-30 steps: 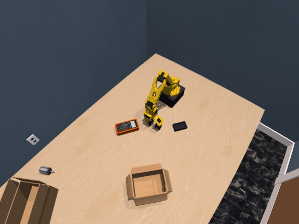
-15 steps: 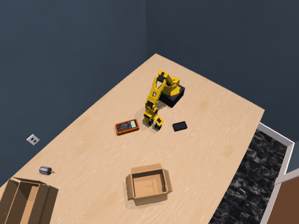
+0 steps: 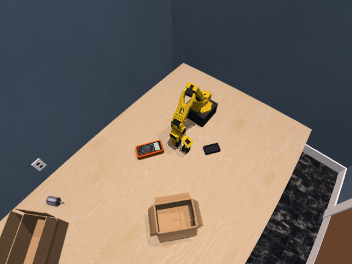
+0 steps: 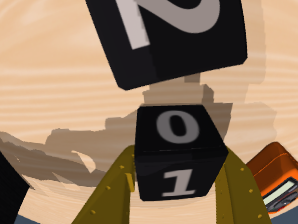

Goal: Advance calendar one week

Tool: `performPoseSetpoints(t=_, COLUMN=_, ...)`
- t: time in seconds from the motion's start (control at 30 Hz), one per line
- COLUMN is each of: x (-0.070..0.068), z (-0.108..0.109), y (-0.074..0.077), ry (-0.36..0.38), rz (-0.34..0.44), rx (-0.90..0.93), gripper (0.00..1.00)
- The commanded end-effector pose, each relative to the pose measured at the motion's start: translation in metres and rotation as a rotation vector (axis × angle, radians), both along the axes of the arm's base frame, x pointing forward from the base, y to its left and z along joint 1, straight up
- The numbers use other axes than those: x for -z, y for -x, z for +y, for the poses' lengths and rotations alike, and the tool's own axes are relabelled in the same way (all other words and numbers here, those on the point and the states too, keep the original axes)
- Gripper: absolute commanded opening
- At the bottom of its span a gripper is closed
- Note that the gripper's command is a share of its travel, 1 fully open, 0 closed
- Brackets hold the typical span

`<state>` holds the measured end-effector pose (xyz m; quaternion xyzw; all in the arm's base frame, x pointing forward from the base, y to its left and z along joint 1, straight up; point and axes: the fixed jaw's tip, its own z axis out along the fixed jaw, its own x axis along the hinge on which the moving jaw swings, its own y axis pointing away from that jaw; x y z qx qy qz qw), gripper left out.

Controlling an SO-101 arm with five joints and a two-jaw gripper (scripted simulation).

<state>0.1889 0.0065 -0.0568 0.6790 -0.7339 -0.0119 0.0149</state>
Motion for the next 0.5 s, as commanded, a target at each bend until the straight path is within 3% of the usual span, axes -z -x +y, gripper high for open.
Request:
performPoseSetpoints(t=0.0, x=-0.012, z=-0.002, y=-0.005, ry=-0.002, rz=-0.018, rx=0.0, gripper=0.0)
performPoseSetpoints(t=0.47, x=-0.044, z=-0.001, y=-0.003, ry=-0.002, rz=-0.018, rx=0.0, gripper=0.0)
